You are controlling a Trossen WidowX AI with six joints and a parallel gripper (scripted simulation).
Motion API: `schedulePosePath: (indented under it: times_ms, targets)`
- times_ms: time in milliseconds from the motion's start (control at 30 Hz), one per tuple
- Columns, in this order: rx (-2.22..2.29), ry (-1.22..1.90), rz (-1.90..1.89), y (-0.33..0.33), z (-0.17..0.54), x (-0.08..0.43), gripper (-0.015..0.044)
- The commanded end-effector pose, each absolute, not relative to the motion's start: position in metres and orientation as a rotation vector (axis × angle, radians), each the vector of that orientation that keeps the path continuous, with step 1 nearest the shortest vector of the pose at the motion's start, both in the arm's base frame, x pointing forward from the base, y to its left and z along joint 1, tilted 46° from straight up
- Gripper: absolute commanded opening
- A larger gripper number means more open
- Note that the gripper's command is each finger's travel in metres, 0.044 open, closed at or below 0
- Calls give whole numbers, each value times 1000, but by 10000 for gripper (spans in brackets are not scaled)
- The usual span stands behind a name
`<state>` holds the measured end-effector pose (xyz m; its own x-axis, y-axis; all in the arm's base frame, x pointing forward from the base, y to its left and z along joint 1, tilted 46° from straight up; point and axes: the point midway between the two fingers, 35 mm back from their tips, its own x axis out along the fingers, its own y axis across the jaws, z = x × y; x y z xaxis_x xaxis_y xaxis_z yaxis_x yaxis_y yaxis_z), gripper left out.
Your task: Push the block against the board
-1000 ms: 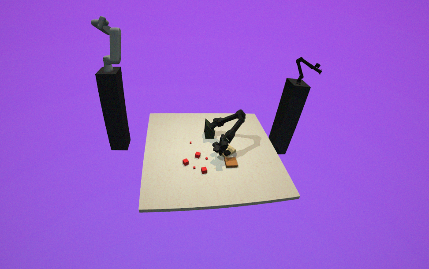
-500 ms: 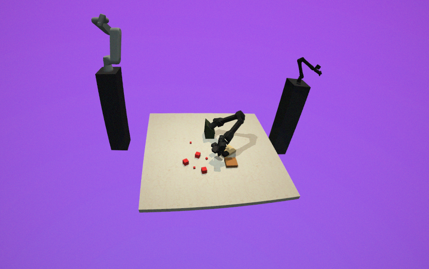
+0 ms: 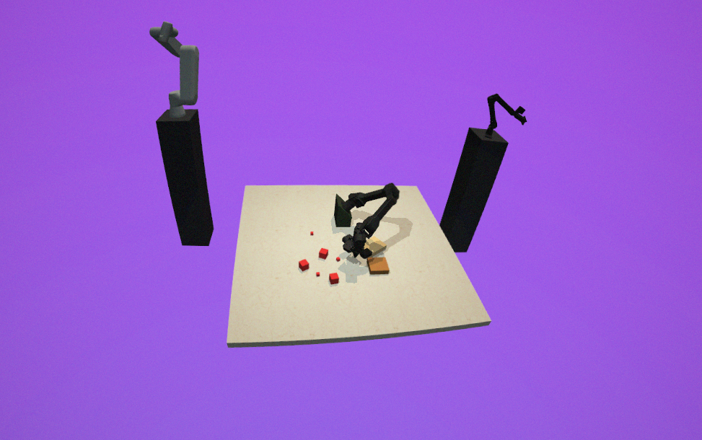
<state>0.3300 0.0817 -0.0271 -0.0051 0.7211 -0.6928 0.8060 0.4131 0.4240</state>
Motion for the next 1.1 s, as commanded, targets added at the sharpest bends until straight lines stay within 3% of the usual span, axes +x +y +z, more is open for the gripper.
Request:
schedulePosePath:
  times_ms: [0, 333, 1067]
  targets:
    - [1329, 1742, -109, 79, -29, 334, 0]
    - [1328, 1742, -110, 40, 11, 331, 0]
    - [781, 1568, 451, 79, 50, 321, 0]
